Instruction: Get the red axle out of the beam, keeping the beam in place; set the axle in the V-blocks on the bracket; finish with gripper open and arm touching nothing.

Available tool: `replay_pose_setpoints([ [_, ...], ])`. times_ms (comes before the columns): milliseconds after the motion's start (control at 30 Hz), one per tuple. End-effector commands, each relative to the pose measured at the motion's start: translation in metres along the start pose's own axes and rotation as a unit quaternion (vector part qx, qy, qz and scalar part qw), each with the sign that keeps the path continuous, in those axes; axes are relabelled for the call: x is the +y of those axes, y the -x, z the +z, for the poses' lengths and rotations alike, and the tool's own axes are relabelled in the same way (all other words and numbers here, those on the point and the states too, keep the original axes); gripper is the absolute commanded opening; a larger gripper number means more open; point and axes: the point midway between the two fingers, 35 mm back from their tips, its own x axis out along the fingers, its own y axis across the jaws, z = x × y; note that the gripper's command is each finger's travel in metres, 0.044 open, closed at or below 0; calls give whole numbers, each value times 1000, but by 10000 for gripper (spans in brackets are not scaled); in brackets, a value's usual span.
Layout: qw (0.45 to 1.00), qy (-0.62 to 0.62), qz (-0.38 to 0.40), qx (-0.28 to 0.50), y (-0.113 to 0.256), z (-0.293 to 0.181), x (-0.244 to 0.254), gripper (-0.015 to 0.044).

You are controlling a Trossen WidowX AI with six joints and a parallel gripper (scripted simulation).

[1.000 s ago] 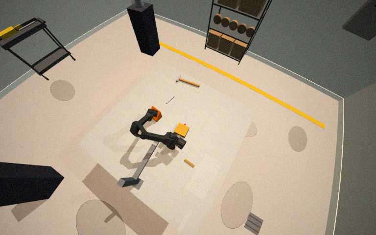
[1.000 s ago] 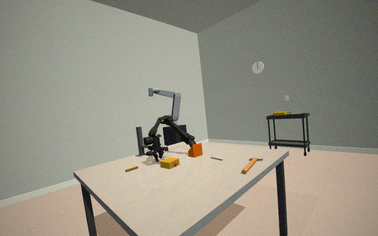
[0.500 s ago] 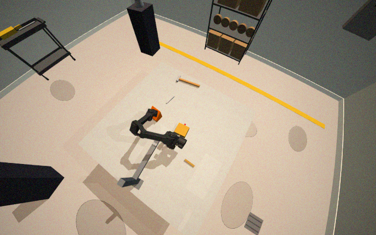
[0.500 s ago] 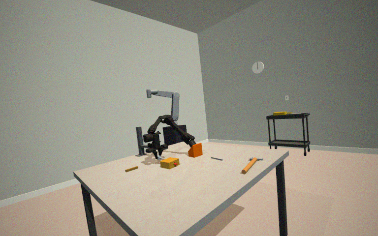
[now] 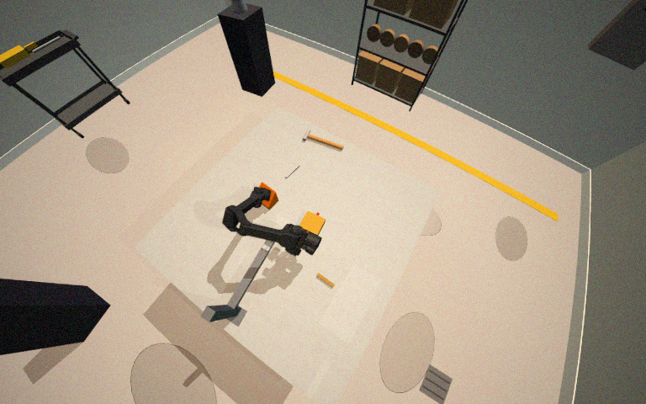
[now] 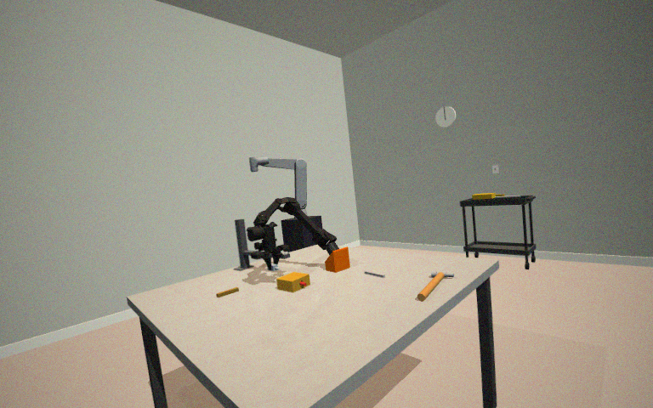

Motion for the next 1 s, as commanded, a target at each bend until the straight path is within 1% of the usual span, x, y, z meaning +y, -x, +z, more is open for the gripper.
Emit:
replay_pose_setpoints([
  [0,1000,-3,2,2,9,0,0,0],
  [267,1000,-3,2,2,14,-1,3,0],
  [600,1000,-4,3,3,15,-17,32,0],
  [967,1000,-4,3,3,1,-18,34,0],
])
